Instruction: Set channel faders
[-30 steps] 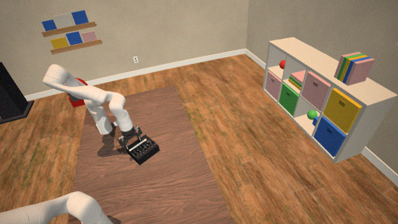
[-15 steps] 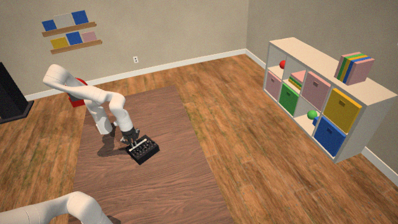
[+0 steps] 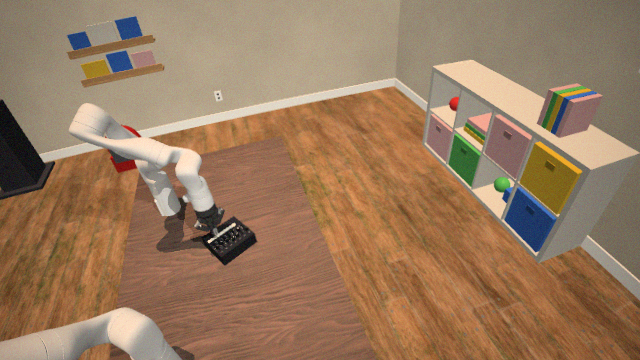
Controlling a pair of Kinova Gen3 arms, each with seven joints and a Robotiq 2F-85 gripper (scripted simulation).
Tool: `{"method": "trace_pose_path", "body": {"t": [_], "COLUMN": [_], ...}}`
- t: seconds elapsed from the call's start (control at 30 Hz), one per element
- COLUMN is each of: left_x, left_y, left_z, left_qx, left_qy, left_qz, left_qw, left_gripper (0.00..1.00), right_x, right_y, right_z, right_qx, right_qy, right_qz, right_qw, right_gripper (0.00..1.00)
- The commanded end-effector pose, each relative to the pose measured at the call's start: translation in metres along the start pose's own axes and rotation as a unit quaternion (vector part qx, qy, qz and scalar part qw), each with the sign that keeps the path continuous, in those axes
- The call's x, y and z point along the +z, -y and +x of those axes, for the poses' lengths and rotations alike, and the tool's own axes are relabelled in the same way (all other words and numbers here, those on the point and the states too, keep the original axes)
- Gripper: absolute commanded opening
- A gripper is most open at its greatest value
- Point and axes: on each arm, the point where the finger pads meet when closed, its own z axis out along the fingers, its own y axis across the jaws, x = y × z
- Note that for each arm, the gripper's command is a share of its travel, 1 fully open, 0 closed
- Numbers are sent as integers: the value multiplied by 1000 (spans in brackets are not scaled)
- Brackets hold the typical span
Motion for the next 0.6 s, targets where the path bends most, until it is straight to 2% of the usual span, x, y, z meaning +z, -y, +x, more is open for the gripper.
{"method": "trace_pose_path", "body": {"t": [0.0,0.57], "left_x": [0,1], "left_y": [0,0], "left_z": [0,0], "left_qx": [0,0], "left_qy": [1,1], "left_qz": [0,0], "left_qw": [1000,1000], "left_gripper": [99,99], "right_x": [-1,-1], "right_y": [0,0], "right_z": [0,0], "right_qx": [0,0], "right_qy": [1,1], "right_qz": [0,0], "right_qw": [1000,1000], "right_gripper": [1000,1000]}}
